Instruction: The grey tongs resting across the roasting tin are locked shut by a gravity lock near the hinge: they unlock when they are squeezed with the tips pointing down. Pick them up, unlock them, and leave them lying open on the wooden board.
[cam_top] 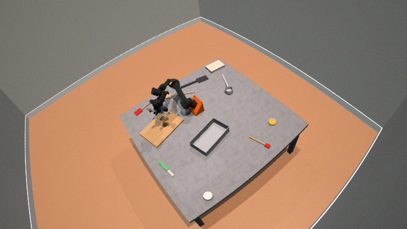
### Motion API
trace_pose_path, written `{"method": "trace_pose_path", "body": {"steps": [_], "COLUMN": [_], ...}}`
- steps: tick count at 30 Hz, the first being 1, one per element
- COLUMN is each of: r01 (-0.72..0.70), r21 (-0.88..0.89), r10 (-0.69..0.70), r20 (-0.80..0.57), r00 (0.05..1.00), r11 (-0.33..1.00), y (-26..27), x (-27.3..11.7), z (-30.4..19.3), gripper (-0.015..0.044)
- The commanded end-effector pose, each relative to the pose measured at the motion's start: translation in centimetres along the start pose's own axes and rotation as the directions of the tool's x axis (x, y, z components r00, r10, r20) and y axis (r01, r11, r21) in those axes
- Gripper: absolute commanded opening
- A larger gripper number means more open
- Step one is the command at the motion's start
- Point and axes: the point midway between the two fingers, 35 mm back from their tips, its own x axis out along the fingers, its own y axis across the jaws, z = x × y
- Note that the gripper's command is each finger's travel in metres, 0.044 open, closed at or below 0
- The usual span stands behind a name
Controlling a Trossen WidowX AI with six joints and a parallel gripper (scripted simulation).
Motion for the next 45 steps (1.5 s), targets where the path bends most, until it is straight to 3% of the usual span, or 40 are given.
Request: {"method": "trace_pose_path", "body": {"steps": [1,25,45], "r01": [0.003,0.021,0.016], "r21": [0.010,-0.098,-0.254], "r10": [-0.003,-0.024,-0.057], "r20": [0.001,-0.030,-0.156], "r00": [1.000,0.999,0.986], "r11": [1.000,0.995,0.967], "y": [-0.1,0.2,1.1], "x": [0.0,-0.5,-0.4], "z": [0.0,2.0,3.0], "gripper": [-0.0150,-0.0150,-0.0150]}}
